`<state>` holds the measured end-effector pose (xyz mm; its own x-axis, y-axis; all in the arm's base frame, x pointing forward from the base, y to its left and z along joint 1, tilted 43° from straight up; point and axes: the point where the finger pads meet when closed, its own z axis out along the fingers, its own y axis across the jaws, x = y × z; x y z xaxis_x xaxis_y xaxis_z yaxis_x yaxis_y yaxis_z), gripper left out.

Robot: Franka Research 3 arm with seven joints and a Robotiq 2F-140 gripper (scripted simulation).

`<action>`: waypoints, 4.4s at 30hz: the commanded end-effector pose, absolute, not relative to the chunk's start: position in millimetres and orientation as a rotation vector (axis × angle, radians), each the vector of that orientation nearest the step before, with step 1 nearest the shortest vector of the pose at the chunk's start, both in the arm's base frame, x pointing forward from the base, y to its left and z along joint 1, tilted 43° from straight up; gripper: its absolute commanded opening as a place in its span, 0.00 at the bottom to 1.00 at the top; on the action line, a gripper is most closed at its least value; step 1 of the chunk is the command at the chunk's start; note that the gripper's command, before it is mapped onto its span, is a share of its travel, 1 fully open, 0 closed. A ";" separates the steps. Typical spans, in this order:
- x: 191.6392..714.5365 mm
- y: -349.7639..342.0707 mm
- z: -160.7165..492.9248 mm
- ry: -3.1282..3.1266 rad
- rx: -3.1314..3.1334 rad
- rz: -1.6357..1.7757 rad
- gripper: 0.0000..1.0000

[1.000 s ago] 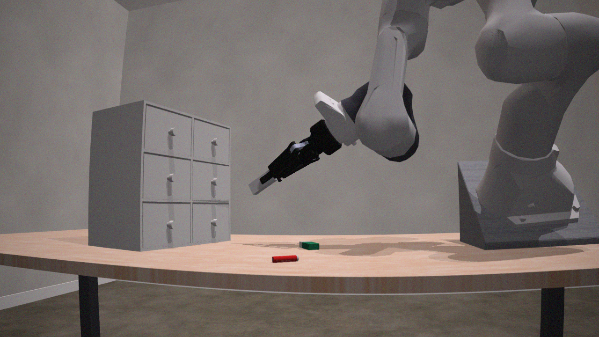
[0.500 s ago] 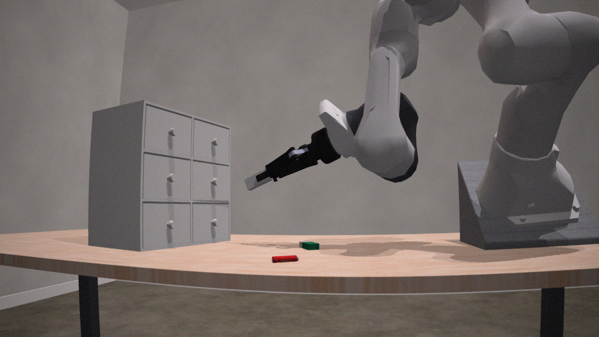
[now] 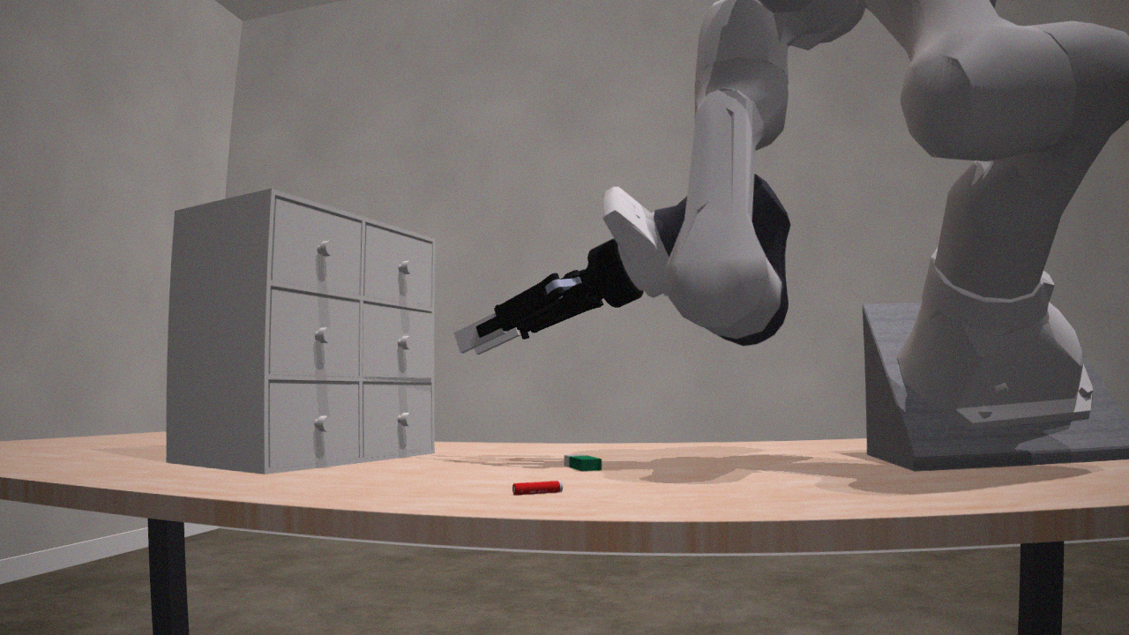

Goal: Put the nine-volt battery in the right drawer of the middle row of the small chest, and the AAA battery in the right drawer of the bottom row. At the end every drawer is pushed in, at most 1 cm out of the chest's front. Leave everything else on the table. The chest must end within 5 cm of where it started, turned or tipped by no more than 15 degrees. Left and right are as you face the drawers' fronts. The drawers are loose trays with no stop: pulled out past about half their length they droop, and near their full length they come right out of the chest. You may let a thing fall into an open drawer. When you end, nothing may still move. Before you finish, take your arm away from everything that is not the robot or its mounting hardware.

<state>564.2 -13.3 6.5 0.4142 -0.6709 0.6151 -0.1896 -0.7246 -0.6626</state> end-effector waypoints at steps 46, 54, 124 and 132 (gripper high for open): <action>620.3 47.8 -79.1 0.726 -2.178 -1.285 0.20; 620.4 47.9 -79.2 0.726 -2.178 -1.285 0.20; 620.3 48.7 -80.6 0.726 -2.178 -1.285 0.20; 620.3 48.7 -80.6 0.726 -2.178 -1.285 0.20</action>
